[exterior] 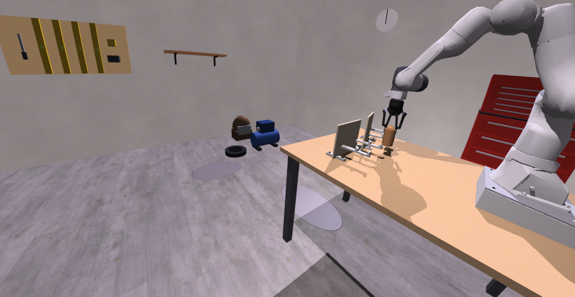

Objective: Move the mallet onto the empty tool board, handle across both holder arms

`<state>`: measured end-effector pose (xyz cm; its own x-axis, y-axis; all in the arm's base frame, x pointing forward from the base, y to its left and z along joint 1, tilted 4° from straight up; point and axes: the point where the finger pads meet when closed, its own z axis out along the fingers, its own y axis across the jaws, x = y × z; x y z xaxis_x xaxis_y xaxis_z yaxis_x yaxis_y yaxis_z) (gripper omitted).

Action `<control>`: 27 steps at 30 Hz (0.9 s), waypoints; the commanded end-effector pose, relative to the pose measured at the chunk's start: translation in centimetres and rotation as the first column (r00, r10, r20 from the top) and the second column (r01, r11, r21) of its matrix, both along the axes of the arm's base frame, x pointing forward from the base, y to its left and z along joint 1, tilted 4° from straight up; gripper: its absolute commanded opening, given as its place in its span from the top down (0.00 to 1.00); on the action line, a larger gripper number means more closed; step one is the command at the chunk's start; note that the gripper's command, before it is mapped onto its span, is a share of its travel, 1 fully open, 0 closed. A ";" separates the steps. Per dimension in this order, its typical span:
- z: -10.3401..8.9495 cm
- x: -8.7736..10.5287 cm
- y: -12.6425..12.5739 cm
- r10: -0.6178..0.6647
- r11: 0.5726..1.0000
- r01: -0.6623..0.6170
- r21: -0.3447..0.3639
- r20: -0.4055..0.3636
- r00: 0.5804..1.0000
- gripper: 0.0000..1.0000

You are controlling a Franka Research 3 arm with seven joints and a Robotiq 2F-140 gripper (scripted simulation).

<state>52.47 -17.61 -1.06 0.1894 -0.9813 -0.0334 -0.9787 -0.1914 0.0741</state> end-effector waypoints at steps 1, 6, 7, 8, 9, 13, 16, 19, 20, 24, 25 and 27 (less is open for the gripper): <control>0.1 0.3 -0.1 0.002 1.000 -0.002 0.000 0.007 1.000 1.00; 0.1 0.3 -0.1 0.002 1.000 -0.002 0.000 0.007 1.000 0.00; 0.1 0.3 -0.1 0.002 1.000 -0.002 0.000 0.007 1.000 0.00; 0.1 0.3 -0.1 0.002 1.000 -0.002 0.000 0.007 1.000 0.00; 0.1 0.3 -0.1 0.002 1.000 -0.002 0.000 0.007 1.000 0.00; 0.1 0.3 -0.1 0.002 1.000 -0.002 0.000 0.007 1.000 0.00; 0.1 0.3 -0.1 0.002 1.000 -0.002 0.000 0.007 1.000 0.00; 0.1 0.3 -0.1 0.002 1.000 -0.002 0.000 0.007 1.000 0.00; 0.1 0.3 -0.1 0.002 1.000 -0.002 0.000 0.007 1.000 0.00; 0.1 0.3 -0.1 0.002 1.000 -0.002 0.000 0.007 1.000 0.00; 0.1 0.3 -0.1 0.002 1.000 -0.002 0.000 0.007 1.000 0.00; 0.1 0.3 -0.1 0.002 1.000 -0.002 0.000 0.007 1.000 0.00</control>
